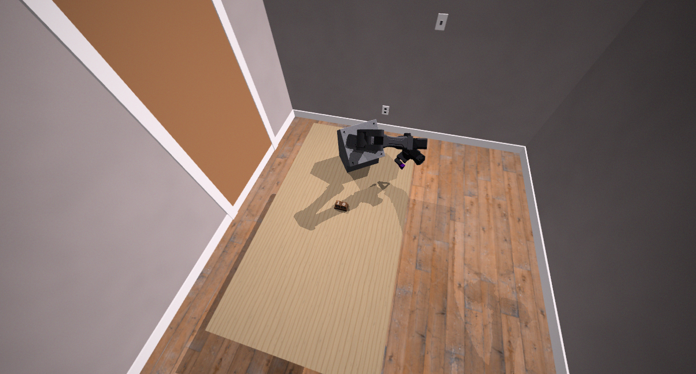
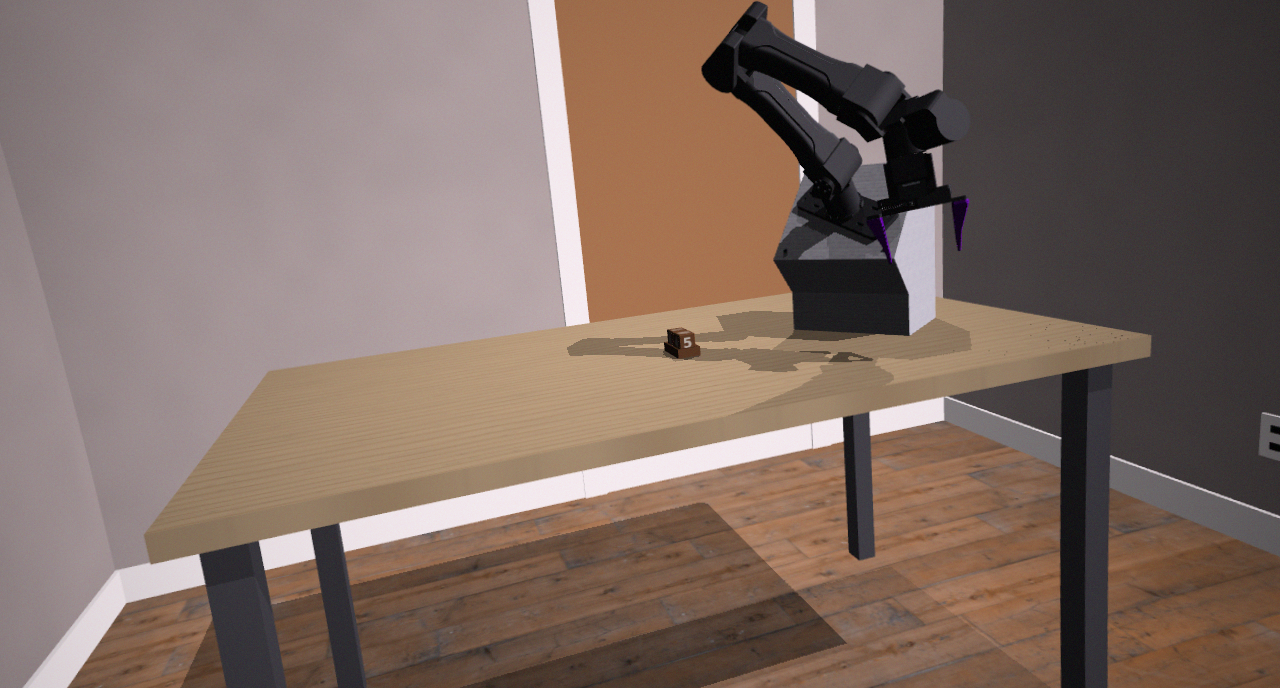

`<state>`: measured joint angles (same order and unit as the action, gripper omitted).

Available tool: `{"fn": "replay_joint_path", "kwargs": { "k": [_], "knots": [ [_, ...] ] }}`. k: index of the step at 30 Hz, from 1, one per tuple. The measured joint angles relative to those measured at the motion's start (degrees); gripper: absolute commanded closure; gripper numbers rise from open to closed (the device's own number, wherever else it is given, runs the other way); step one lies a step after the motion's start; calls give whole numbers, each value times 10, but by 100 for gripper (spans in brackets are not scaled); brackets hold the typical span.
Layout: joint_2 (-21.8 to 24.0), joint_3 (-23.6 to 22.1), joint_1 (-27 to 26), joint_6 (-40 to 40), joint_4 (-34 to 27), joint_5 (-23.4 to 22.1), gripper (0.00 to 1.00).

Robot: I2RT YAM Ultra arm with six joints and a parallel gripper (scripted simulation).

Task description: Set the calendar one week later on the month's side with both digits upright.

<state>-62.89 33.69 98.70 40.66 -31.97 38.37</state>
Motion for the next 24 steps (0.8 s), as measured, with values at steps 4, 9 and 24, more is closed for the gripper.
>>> {"fn": "replay_joint_path", "kwargs": {
  "k": [4,9,24],
  "knots": [
    [0,0,0,0,0,0,0],
    [0,0,0,0,0,0,0],
    [0,0,-6,-2,0,-3,0]
  ]
}}
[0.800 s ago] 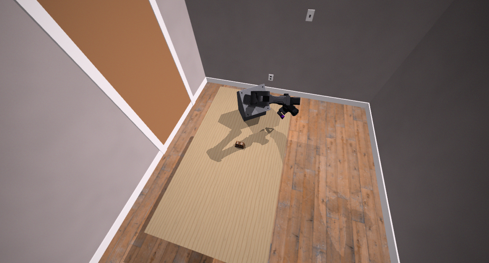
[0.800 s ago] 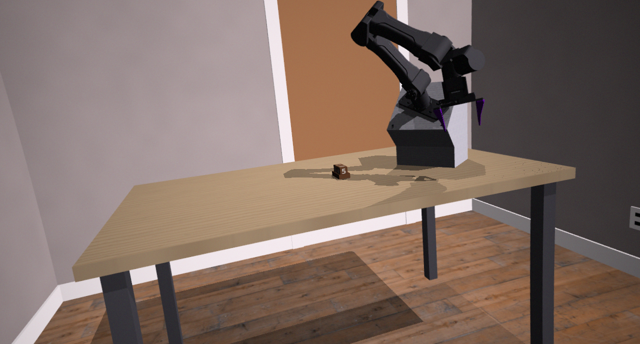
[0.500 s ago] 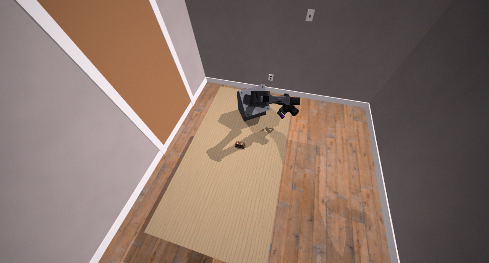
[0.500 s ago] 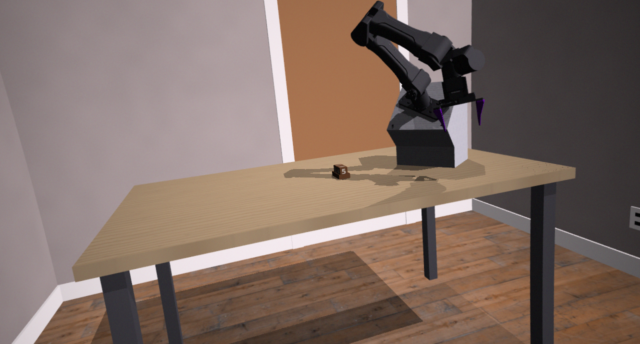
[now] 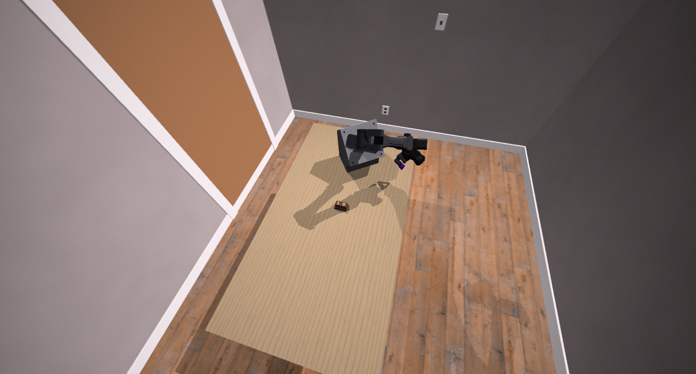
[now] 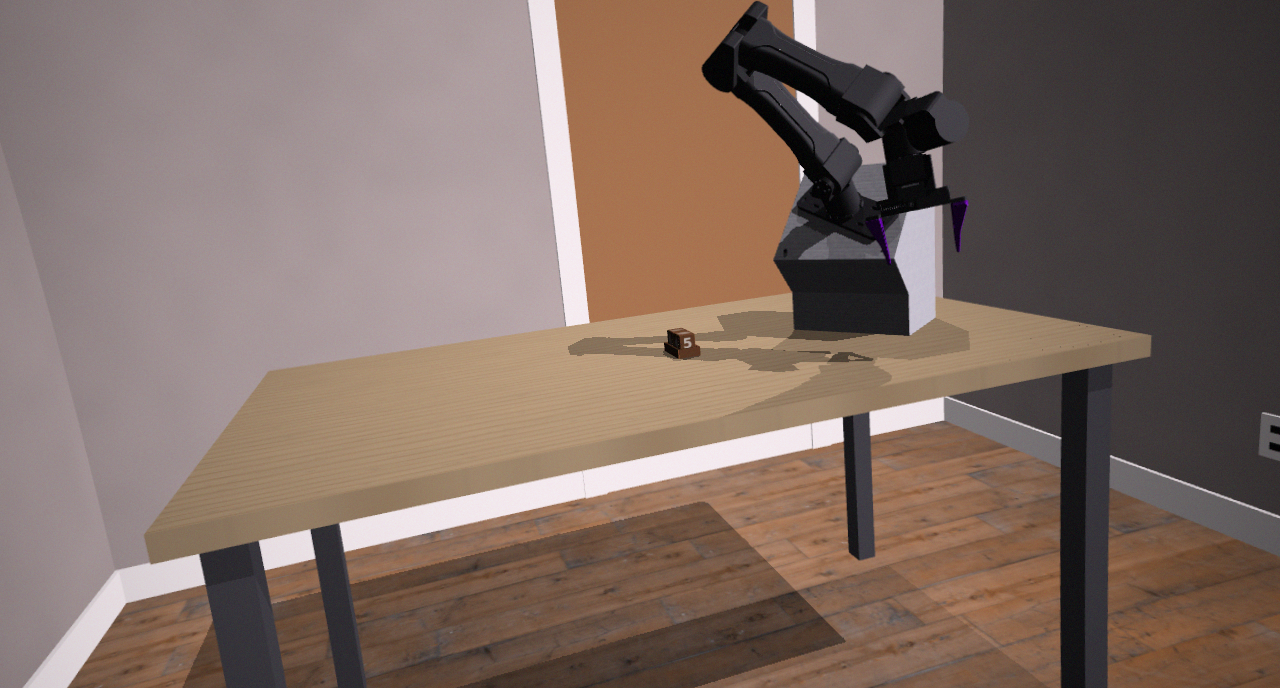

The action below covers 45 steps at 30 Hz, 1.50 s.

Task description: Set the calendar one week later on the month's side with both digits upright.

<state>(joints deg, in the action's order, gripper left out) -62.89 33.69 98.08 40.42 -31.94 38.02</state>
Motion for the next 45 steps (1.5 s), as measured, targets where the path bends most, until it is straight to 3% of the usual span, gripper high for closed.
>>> {"fn": "replay_joint_path", "kwargs": {
  "k": [12,15,26,30,36,45],
  "knots": [
    [-10,10,-82,-73,-5,-38,0],
    [-16,15,-127,-112,-7,-59,0],
    [-49,50,-397,-367,-19,-186,0],
    [-57,60,-464,-459,-25,-235,0],
    [-80,84,-655,-643,-32,-326,0],
    [-102,109,-854,-881,-45,-445,0]
  ]
}}
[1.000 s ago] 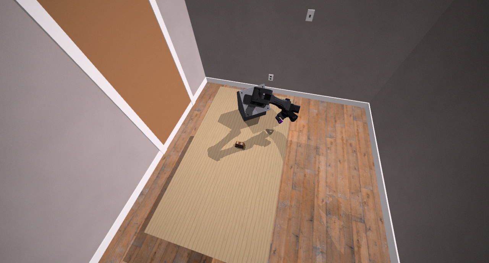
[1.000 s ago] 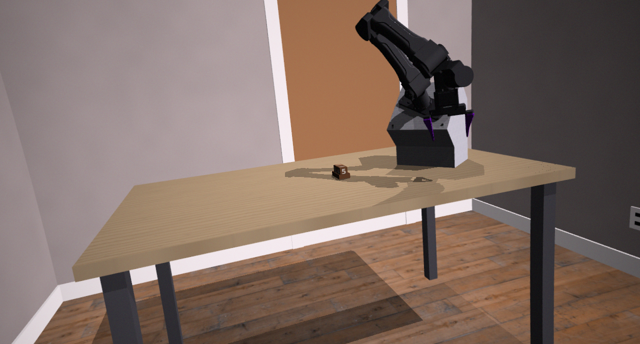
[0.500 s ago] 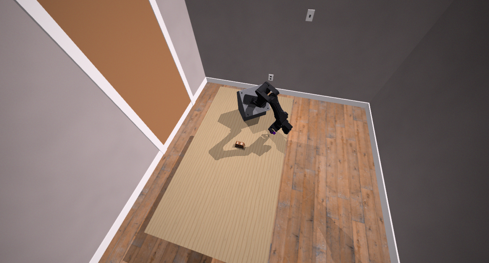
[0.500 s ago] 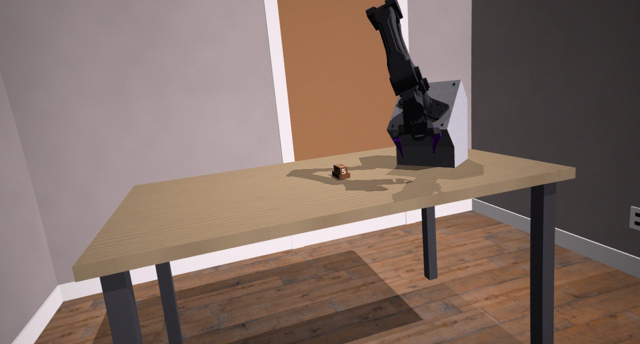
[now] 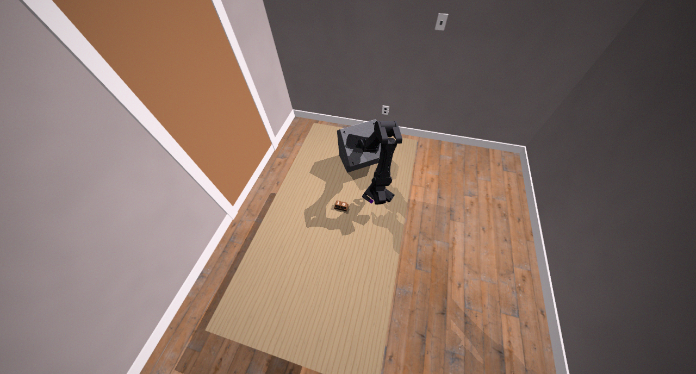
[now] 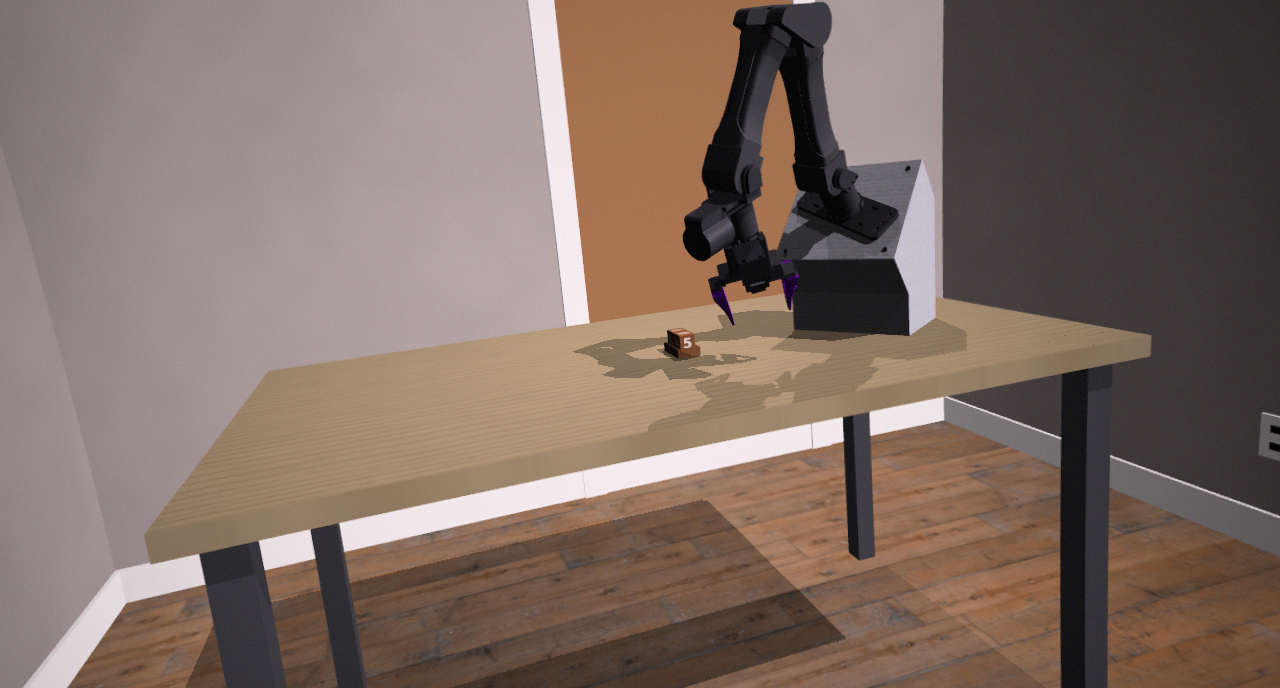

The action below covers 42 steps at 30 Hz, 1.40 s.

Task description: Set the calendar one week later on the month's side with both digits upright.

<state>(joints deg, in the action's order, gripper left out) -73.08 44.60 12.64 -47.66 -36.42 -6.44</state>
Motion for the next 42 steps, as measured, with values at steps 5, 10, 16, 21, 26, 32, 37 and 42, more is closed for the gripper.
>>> {"fn": "replay_joint_path", "kwargs": {
  "k": [5,10,16,21,26,32,37,42],
  "knots": [
    [-19,17,-128,-141,-8,-77,0],
    [-35,35,-268,-290,-14,-151,0],
    [-47,49,-386,-436,-21,-221,0],
    [-54,55,-436,-518,-29,-267,0],
    [-59,62,-489,-582,-32,-298,0],
    [-61,66,-510,-624,-34,-319,0],
    [-61,67,-512,-636,-35,-326,0],
    [-61,67,-513,-640,-36,-328,0]
  ]
}}
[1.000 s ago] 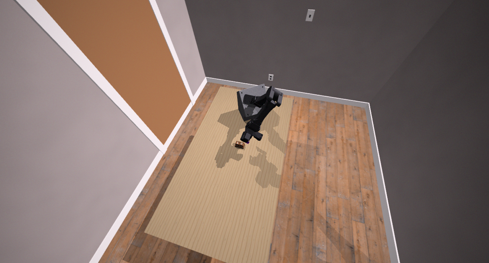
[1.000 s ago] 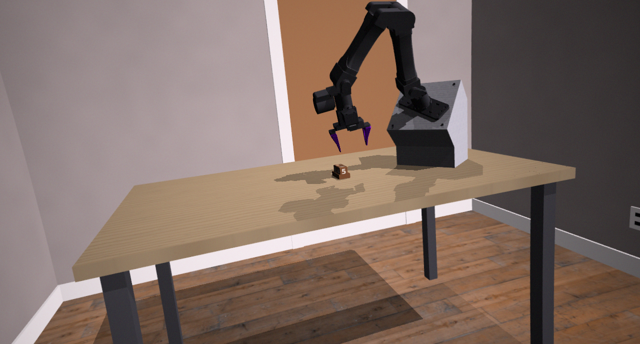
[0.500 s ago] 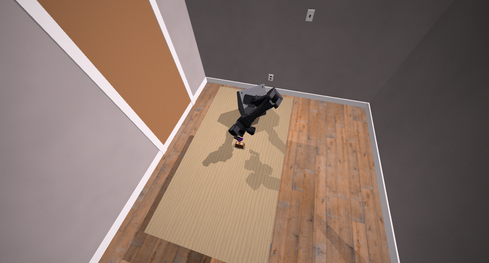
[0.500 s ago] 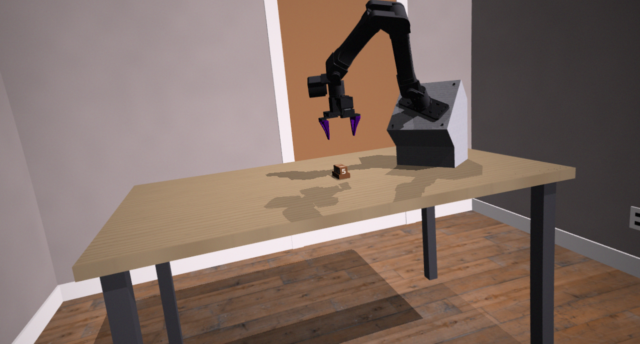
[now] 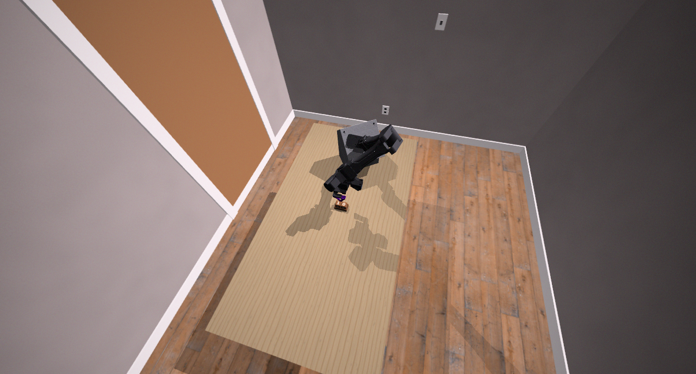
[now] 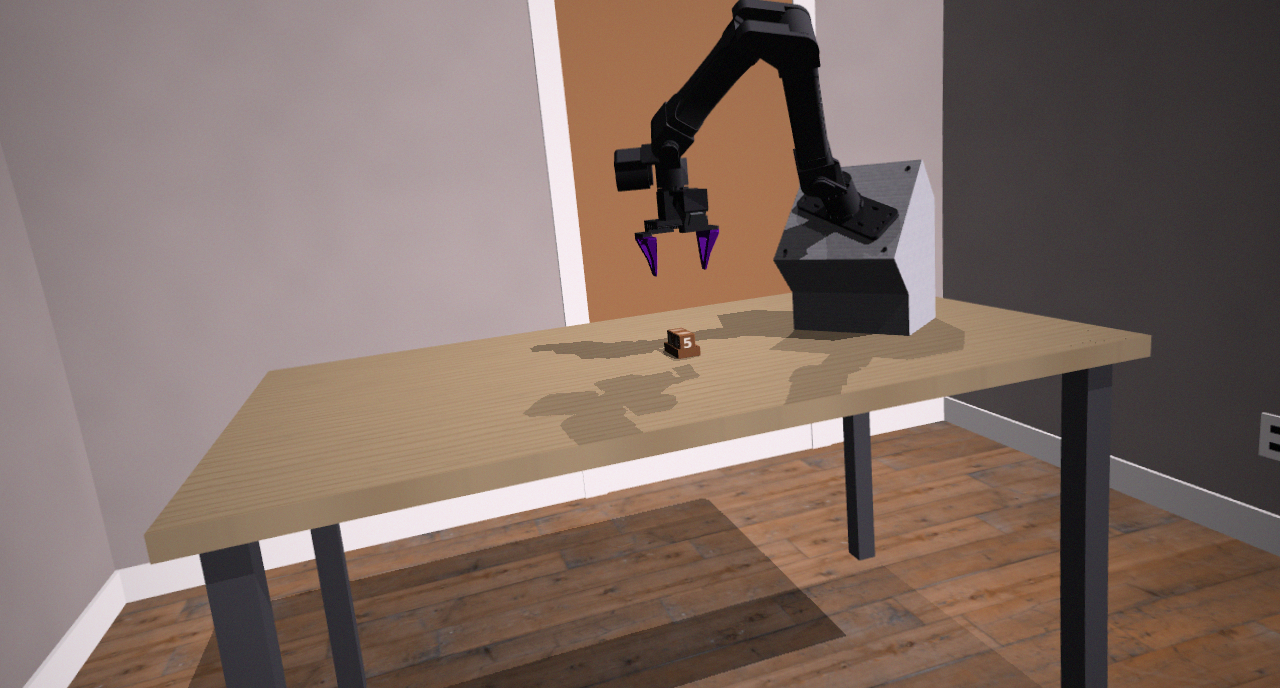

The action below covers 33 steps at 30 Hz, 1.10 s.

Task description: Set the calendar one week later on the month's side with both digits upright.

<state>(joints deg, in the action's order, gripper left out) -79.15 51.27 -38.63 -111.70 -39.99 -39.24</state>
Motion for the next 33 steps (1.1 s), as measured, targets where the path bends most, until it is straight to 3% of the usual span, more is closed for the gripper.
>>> {"fn": "replay_joint_path", "kwargs": {
  "k": [8,13,14,21,33],
  "knots": [
    [-12,-8,12,6,18,0,0],
    [-50,-35,59,44,93,14,0],
    [-61,-41,69,52,106,17,53],
    [-66,-44,74,76,149,25,53],
    [-66,-44,74,82,158,25,53]
  ]
}}
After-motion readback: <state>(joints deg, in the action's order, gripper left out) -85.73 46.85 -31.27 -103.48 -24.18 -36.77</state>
